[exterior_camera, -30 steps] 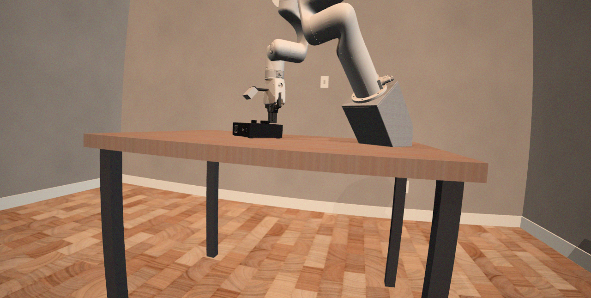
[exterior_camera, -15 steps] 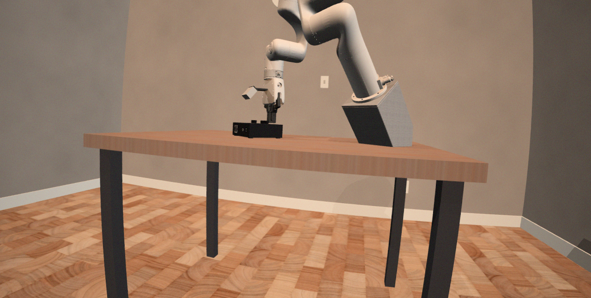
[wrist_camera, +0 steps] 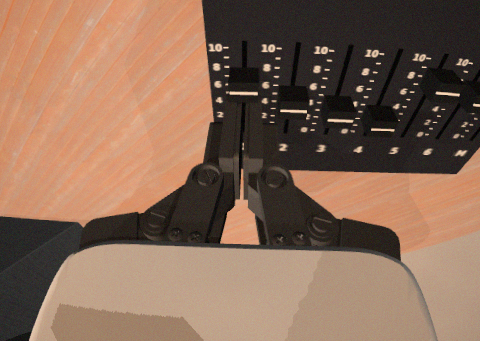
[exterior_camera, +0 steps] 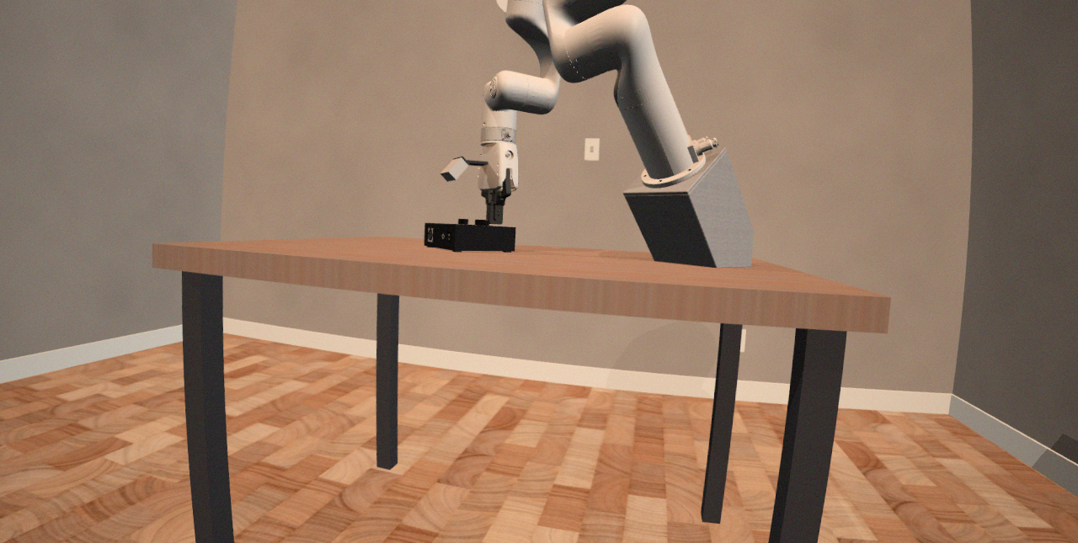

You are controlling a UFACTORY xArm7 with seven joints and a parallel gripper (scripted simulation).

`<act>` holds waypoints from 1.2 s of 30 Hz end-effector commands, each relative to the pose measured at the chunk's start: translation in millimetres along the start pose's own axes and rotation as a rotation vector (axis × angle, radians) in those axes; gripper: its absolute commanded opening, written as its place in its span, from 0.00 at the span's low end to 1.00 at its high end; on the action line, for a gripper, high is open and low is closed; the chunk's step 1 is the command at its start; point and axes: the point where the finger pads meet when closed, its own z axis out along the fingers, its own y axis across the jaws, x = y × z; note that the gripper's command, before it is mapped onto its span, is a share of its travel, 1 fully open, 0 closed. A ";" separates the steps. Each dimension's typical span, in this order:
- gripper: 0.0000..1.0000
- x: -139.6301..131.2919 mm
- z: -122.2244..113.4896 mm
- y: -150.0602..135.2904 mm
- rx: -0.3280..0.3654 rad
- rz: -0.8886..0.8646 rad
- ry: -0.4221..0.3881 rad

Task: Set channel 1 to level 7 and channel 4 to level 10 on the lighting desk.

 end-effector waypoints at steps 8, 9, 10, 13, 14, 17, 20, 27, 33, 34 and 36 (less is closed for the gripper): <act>0.00 0.0 -0.5 1.1 -0.003 0.000 0.000; 0.00 0.0 -0.5 1.1 -0.003 0.000 0.000; 0.00 0.0 -0.5 1.1 -0.003 0.000 0.000; 0.00 0.0 -0.5 1.1 -0.003 0.000 0.000; 0.00 0.0 -0.5 1.1 -0.003 0.000 0.000; 0.00 0.0 -0.5 1.1 -0.003 0.000 0.000; 0.00 -0.2 -0.5 1.1 -0.003 0.000 0.000; 0.00 -3.7 -0.5 1.1 -0.003 0.000 0.000; 0.00 -5.6 -0.5 1.1 -0.003 0.000 0.000; 0.00 -5.8 -0.5 1.1 -0.003 0.000 0.000; 0.00 -6.0 -0.5 1.1 -0.003 0.000 0.000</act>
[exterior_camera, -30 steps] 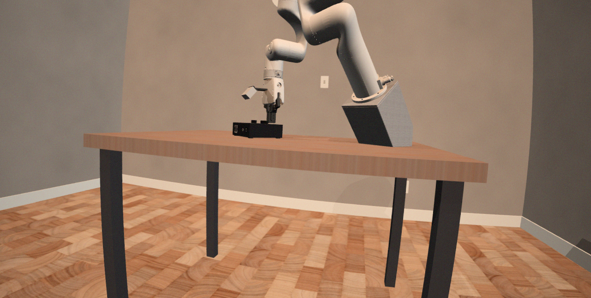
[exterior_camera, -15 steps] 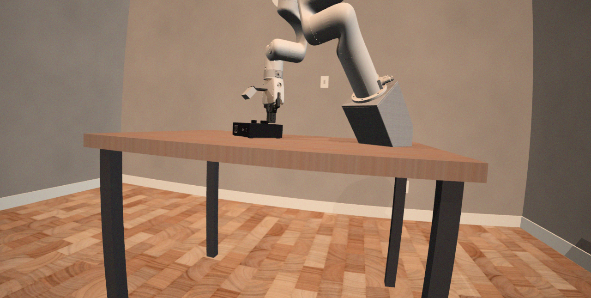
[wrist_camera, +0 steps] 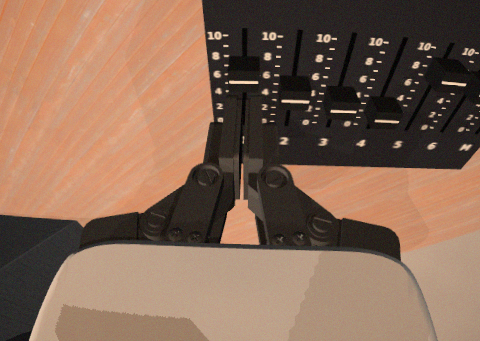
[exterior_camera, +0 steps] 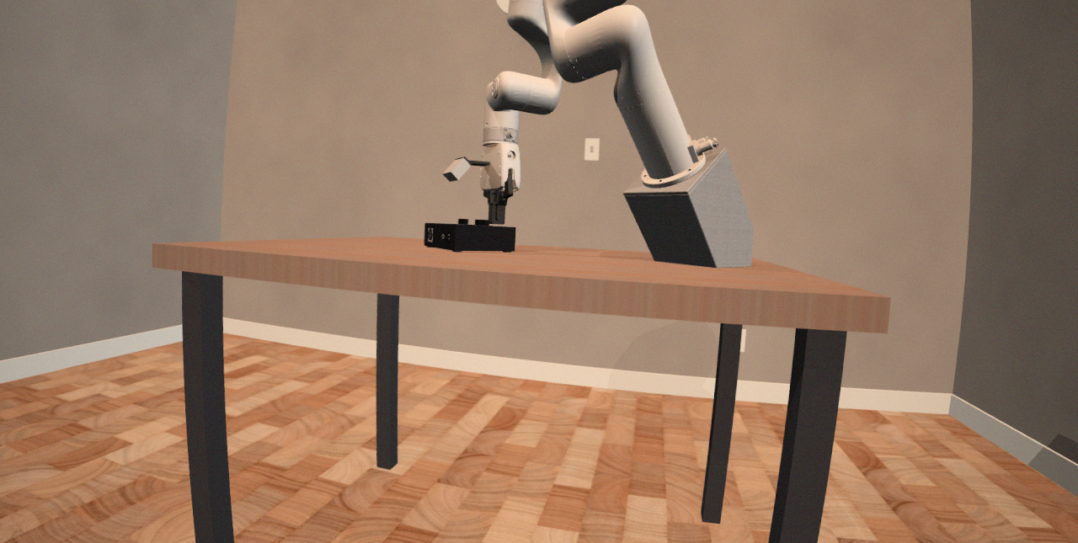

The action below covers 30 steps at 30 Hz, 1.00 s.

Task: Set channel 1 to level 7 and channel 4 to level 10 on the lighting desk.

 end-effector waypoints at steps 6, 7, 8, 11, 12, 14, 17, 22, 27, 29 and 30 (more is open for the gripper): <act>0.00 -0.7 -3.3 1.2 -0.003 0.000 0.000; 0.00 -0.7 -5.0 1.1 -0.003 0.001 0.000; 0.00 -0.7 -7.0 1.2 -0.003 0.000 0.000; 0.00 -0.7 -12.1 1.1 -0.003 0.000 0.000; 0.00 -0.7 -12.1 1.1 -0.003 0.000 0.000; 0.00 -0.7 -18.1 1.1 -0.003 0.000 0.000; 0.00 -0.7 -27.2 1.1 -0.003 0.000 0.000; 0.00 -0.7 -38.1 1.1 -0.003 0.000 0.000; 0.00 -0.8 -40.5 1.0 -0.003 0.001 0.000; 0.00 -0.8 -40.5 1.0 -0.003 0.001 0.000; 0.00 -0.8 -40.5 1.0 -0.003 0.001 0.000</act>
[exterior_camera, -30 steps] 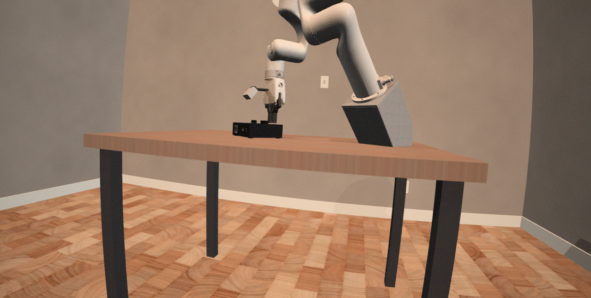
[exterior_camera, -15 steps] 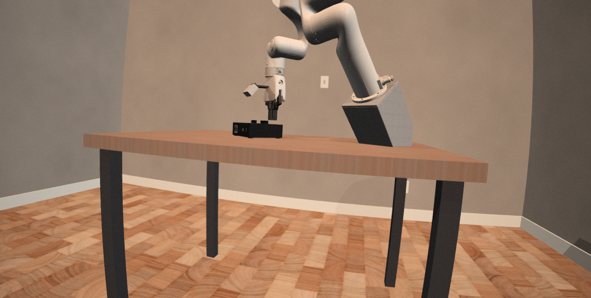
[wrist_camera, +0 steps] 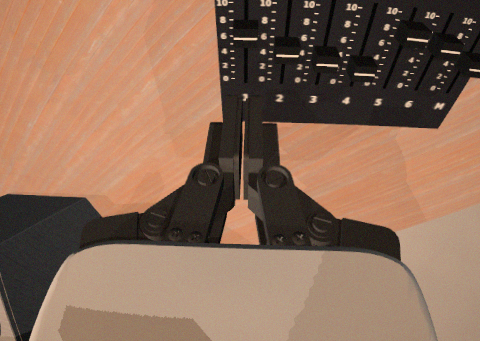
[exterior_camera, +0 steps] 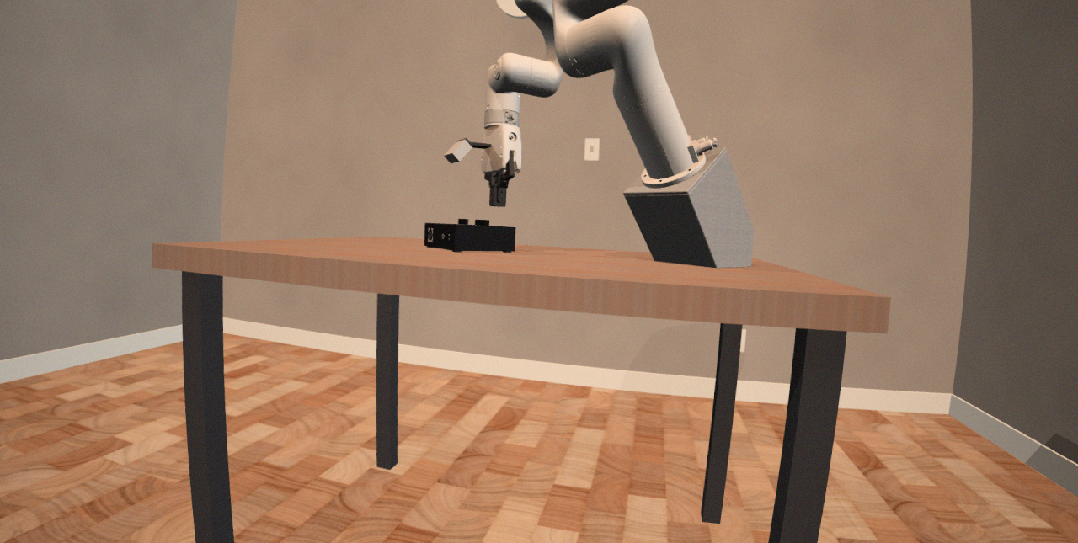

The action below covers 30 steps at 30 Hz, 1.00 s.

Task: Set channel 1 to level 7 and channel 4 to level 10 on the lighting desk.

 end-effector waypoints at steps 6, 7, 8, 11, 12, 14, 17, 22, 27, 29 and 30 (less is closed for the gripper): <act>0.00 0.2 -2.2 0.7 -0.003 0.000 0.000; 0.00 0.2 -2.2 0.7 -0.003 0.000 0.000; 0.00 0.2 -2.2 0.7 -0.003 0.000 0.000; 0.00 -1.0 -2.1 14.5 -0.002 0.001 0.006; 0.00 -3.3 -1.7 26.6 -0.002 0.001 0.009; 0.00 -11.5 0.0 51.8 -0.002 0.001 0.006; 0.00 -15.2 0.7 60.2 -0.002 0.001 0.003; 0.00 -17.5 1.2 65.0 -0.003 0.000 0.000; 0.00 -17.5 1.2 65.0 -0.003 0.000 0.000; 0.00 -17.5 1.2 65.0 -0.003 0.000 0.000; 0.00 -17.5 1.2 65.0 -0.003 0.000 0.000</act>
